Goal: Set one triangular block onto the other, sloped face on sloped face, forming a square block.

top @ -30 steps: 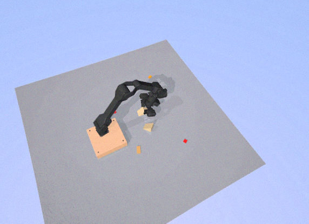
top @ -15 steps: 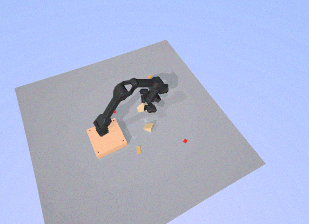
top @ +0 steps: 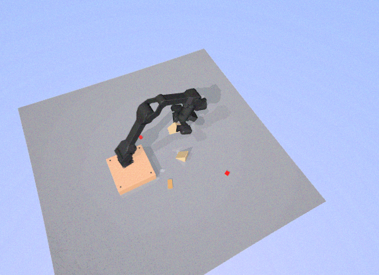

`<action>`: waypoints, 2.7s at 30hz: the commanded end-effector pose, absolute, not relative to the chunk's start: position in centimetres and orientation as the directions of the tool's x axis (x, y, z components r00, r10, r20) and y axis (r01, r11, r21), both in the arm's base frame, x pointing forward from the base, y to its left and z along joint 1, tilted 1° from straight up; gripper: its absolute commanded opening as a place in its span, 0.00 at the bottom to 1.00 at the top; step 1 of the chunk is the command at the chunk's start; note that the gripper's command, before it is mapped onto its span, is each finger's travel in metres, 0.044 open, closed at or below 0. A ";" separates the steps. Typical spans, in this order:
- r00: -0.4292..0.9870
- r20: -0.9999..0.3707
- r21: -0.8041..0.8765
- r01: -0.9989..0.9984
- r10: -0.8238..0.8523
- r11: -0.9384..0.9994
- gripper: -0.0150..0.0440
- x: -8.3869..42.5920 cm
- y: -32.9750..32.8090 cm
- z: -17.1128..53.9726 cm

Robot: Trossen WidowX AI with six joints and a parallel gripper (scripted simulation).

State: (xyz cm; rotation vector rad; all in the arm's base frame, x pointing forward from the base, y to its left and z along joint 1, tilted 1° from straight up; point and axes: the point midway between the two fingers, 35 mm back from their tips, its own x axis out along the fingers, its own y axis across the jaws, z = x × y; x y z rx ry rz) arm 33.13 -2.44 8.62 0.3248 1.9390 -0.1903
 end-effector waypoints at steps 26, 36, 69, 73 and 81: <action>-0.065 -0.984 -0.168 0.663 -0.168 0.730 0.25 32.3 -1.7 8.3; 0.091 -0.958 -0.086 0.815 -0.272 0.573 0.25 31.8 -1.2 8.4; 0.173 -0.931 -0.003 0.877 -0.321 0.481 0.25 26.3 -6.1 12.5; 0.172 -0.931 -0.004 0.877 -0.323 0.481 0.25 24.9 -7.1 13.3; 0.172 -0.930 -0.006 0.877 -0.325 0.481 0.25 23.8 -7.8 13.5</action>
